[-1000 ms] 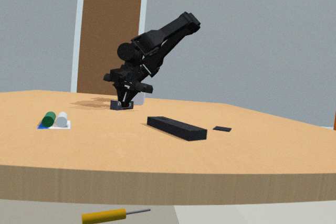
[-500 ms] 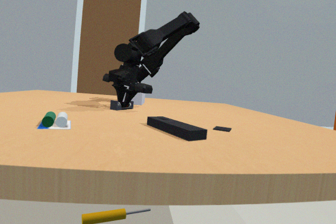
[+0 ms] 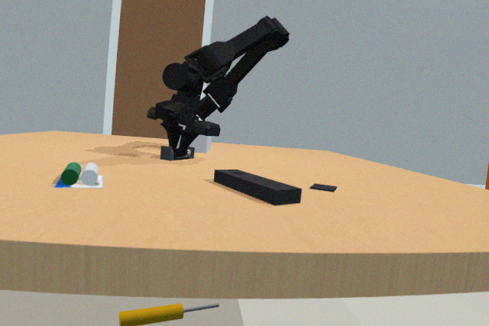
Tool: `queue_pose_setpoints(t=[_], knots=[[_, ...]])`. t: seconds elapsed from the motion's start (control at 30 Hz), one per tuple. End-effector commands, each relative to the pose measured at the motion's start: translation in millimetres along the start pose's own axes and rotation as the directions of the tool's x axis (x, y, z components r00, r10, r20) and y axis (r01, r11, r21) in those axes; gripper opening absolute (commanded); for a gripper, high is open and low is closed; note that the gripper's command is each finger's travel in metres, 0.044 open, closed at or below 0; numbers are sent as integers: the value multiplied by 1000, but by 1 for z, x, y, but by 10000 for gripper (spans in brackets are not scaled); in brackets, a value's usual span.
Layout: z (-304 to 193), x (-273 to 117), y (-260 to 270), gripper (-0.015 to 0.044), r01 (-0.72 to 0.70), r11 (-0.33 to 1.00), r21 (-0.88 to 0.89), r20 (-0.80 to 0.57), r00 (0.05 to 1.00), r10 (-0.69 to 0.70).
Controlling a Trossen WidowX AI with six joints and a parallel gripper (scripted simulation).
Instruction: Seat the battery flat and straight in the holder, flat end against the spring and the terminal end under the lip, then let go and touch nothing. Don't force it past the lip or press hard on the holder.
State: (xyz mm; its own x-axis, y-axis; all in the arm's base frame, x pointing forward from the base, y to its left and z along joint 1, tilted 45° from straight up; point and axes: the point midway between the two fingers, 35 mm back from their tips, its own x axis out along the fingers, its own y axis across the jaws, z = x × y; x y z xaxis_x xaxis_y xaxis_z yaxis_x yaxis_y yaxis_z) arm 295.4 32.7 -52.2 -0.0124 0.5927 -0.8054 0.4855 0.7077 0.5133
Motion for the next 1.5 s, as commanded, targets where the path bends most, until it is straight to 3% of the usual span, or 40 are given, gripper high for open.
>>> queue_pose_setpoints(t=[0.0,0.33,0.47,0.9,1.23,1.47], knots=[[3,0,0,65,0,1000,-4,1,1000,0],[3,0,0,65,0,1000,-4,0,1000,0],[3,0,0,168,0,1000,-4,0,1000,0],[3,-15,-2,168,0,1000,0,0,1000,0],[3,-86,-15,430,3,1000,0,2,1000,-3],[5,-86,-16,440,3,1000,0,2,1000,-3]])
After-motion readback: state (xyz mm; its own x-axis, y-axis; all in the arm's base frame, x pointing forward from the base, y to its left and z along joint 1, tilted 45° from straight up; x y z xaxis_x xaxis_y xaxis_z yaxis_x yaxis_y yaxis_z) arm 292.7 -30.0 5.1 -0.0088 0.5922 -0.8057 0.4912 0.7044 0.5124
